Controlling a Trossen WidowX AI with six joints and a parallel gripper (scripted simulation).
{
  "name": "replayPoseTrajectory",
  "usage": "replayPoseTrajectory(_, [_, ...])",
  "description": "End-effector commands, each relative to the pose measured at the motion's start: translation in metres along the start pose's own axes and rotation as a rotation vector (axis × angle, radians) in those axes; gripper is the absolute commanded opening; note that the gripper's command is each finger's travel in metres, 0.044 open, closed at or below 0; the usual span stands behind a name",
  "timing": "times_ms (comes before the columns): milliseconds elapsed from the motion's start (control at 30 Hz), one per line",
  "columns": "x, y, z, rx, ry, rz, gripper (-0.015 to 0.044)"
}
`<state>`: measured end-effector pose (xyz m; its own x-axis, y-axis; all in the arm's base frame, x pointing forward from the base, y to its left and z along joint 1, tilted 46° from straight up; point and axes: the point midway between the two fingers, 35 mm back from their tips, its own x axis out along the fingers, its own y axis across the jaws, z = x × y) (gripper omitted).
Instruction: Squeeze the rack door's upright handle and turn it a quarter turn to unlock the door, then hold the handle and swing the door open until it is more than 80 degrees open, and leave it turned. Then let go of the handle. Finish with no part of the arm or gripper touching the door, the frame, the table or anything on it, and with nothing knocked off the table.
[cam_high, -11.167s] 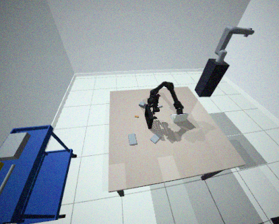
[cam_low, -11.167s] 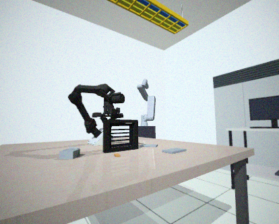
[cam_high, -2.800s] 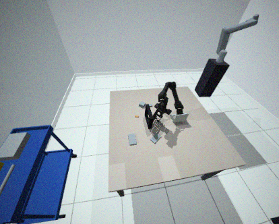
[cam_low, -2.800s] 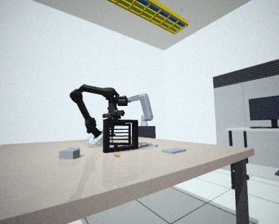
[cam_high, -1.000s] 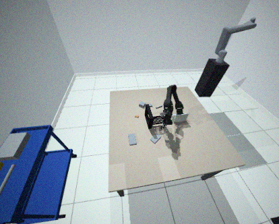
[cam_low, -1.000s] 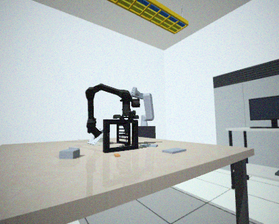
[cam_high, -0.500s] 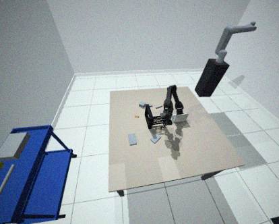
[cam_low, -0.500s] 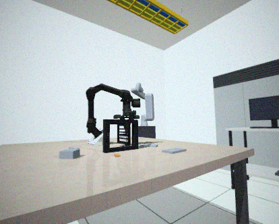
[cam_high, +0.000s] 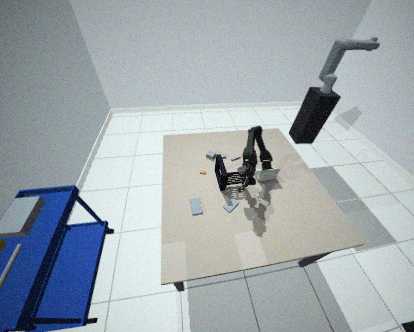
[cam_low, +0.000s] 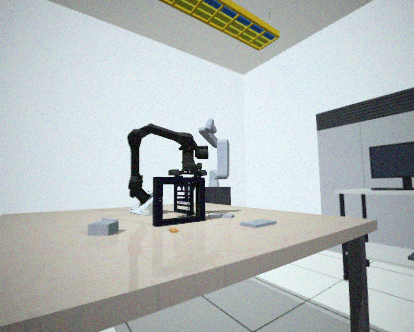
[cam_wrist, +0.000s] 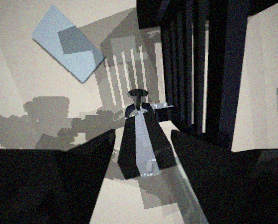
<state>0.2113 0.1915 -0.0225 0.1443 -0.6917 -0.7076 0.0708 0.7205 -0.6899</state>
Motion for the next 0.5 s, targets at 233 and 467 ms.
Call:
replayPoseTrajectory(233, [-0.015,0.002,0.001,0.004,-0.001,0.006,0.0289])
replayPoseTrajectory(467, [-0.024,0.003,0.001,0.004,-0.001,0.007,0.0289])
